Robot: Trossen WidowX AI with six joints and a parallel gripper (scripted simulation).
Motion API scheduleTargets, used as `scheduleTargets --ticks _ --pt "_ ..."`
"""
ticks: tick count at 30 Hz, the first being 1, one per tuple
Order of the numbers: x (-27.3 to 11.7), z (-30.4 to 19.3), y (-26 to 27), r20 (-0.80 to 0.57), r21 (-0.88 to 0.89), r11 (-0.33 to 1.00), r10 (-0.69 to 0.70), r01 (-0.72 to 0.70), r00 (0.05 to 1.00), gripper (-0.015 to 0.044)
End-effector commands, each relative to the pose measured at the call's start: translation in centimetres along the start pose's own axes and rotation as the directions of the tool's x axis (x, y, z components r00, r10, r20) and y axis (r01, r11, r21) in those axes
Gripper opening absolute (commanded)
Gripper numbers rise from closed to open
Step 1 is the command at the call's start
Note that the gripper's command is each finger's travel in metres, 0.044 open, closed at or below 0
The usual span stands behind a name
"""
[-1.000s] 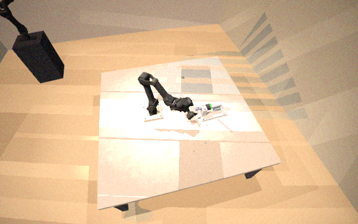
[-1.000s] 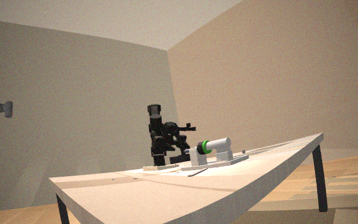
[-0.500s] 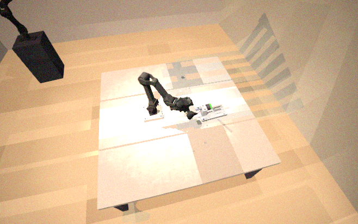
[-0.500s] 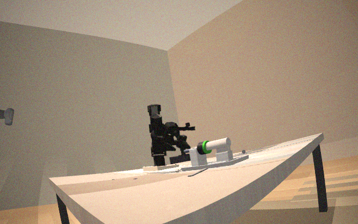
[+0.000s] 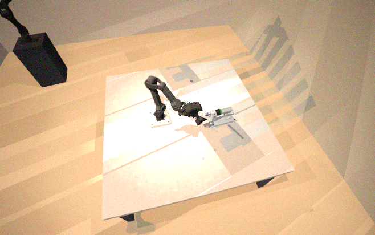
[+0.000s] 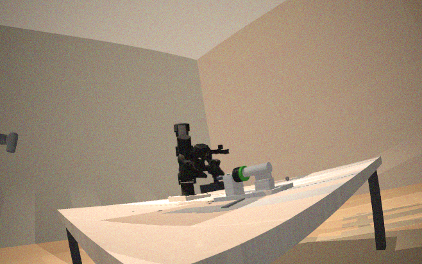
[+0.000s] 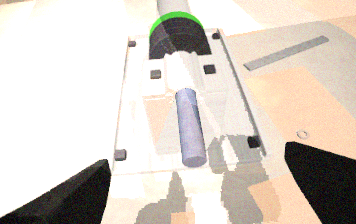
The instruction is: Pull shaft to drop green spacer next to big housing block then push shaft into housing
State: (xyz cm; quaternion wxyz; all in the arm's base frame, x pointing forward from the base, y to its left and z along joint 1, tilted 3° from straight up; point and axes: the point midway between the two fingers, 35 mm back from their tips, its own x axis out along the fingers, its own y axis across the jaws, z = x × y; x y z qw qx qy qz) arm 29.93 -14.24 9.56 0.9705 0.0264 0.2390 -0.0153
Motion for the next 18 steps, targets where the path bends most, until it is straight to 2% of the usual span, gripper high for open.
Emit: scheduleTargets --ticks 1,18 --pt "0.0 0.0 0.1 0.001 -0.004 1.000 0.005 -0.005 1.000 0.0440" --pt "1.5 0.1 0.1 0.001 -0.004 1.000 0.005 -0.005 1.000 0.0440"
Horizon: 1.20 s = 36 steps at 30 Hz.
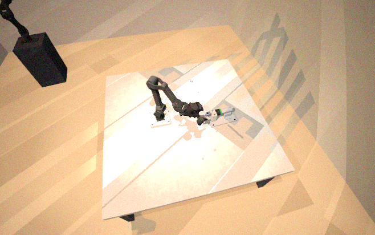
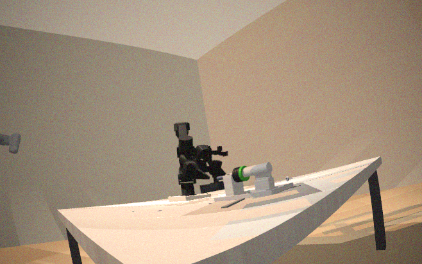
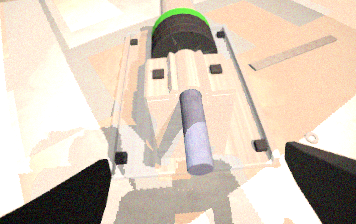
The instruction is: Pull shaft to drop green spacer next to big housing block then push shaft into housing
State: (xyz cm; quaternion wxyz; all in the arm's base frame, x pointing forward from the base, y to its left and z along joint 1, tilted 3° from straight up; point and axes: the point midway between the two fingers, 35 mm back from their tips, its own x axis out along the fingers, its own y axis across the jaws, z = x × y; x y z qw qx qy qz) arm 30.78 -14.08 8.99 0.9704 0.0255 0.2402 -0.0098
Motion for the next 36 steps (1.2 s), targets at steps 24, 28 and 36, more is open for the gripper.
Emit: scheduleTargets --ticks 24,28,36 --pt "3.2 0.2 0.1 0.006 0.001 1.000 -0.005 0.005 1.000 0.0440" --pt "3.2 0.2 0.1 0.006 0.001 1.000 -0.005 0.005 1.000 0.0440" --pt "3.2 0.2 0.1 0.006 0.001 1.000 -0.005 0.005 1.000 0.0440"
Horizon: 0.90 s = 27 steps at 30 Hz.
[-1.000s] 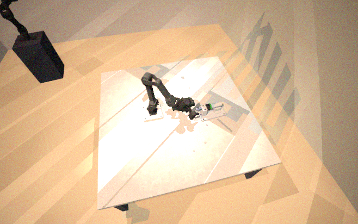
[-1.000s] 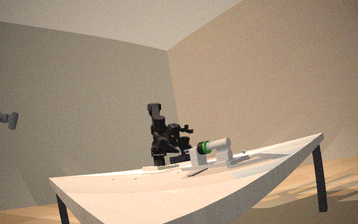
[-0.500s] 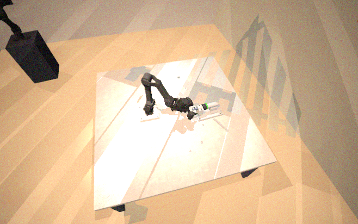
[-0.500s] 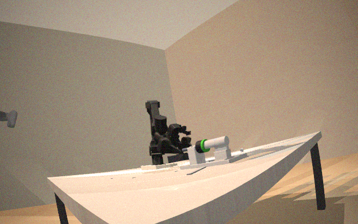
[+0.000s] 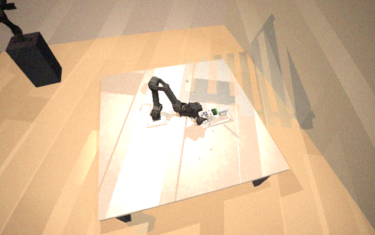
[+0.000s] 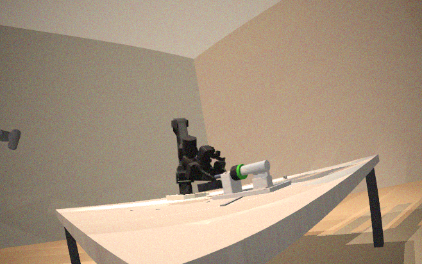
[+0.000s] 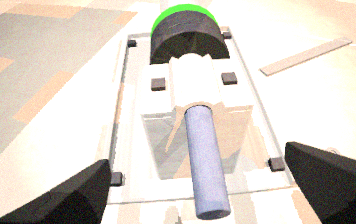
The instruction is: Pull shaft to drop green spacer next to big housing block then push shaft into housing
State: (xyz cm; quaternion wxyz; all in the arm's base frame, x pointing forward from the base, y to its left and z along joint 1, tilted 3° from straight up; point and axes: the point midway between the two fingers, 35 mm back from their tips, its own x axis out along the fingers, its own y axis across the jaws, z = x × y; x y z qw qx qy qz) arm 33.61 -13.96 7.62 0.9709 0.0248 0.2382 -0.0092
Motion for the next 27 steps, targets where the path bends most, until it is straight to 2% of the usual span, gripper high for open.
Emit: scheduleTargets --ticks 1,27 --pt "0.0 0.1 -0.1 0.002 0.002 1.000 -0.006 0.006 1.000 0.0440" --pt "1.3 0.1 -0.1 0.003 0.002 1.000 -0.006 0.006 1.000 0.0440"
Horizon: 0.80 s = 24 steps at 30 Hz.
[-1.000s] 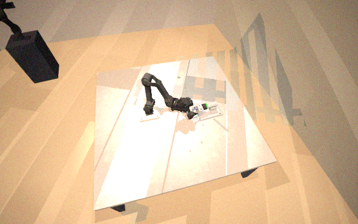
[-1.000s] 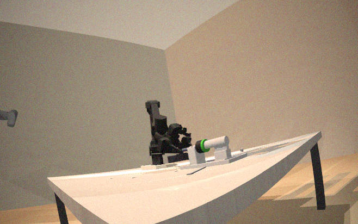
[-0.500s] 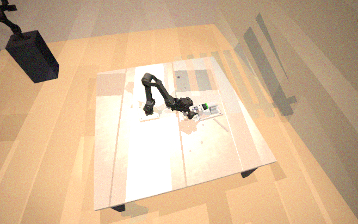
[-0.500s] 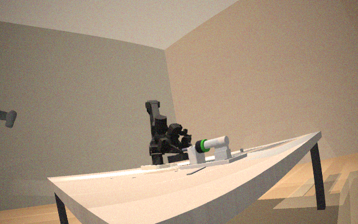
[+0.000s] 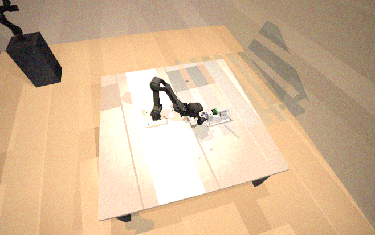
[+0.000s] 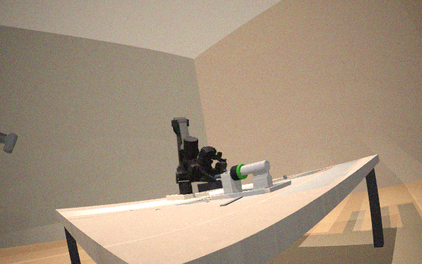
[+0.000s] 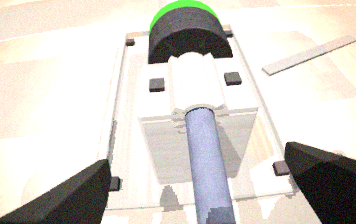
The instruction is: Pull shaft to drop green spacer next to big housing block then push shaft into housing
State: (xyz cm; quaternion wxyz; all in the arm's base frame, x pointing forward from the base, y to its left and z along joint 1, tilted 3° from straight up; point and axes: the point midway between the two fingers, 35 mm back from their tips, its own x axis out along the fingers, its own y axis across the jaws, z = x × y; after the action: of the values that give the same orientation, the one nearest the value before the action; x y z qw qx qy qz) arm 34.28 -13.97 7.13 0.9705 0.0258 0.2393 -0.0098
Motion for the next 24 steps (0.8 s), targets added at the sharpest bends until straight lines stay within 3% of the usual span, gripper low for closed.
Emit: scheduleTargets --ticks 1,24 --pt "0.60 0.23 -0.09 0.005 0.000 1.000 -0.005 0.005 1.000 0.0440" --pt "1.01 0.30 -0.31 0.005 0.000 1.000 -0.005 0.005 1.000 0.0440"
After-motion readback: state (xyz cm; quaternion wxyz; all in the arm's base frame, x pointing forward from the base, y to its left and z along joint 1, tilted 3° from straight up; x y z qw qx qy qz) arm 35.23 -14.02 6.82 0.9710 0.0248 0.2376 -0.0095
